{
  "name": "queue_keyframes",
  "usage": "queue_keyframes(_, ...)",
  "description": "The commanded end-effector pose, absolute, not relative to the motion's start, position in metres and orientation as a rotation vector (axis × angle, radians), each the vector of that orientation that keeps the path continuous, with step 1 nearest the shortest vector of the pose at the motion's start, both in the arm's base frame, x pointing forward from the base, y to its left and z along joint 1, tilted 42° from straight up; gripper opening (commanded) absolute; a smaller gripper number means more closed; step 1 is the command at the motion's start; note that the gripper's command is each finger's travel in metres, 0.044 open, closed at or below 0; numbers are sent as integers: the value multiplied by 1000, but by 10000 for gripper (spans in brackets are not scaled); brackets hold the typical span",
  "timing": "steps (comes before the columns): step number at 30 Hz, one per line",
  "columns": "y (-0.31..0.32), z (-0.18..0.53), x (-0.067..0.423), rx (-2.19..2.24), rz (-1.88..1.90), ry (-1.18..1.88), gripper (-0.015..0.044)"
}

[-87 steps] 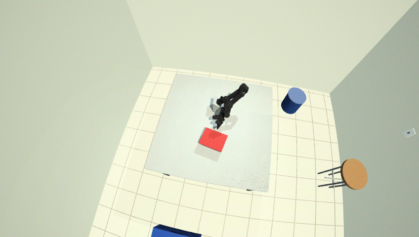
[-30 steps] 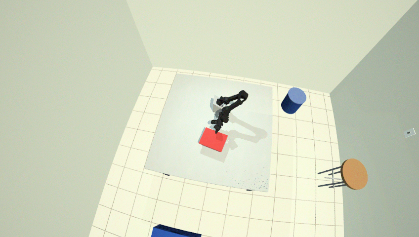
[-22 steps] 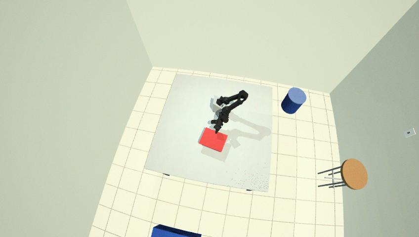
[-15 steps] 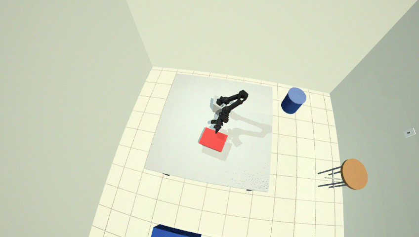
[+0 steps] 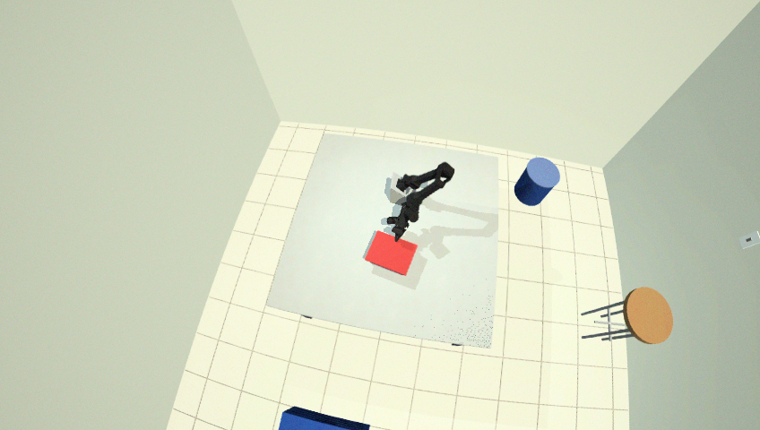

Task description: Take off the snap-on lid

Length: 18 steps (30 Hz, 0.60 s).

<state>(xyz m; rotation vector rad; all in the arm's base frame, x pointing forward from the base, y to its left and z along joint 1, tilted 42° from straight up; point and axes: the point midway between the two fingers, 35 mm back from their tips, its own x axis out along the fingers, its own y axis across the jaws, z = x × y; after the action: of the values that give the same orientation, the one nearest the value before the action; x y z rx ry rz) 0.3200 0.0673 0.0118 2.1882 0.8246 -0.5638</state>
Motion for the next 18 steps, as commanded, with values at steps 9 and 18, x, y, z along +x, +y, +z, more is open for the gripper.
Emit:
queue_keyframes(9, 64, 15, 320, 2187, -558, 820, 0)
queue_keyframes(18, 63, 17, 320, 2187, -558, 820, 0)
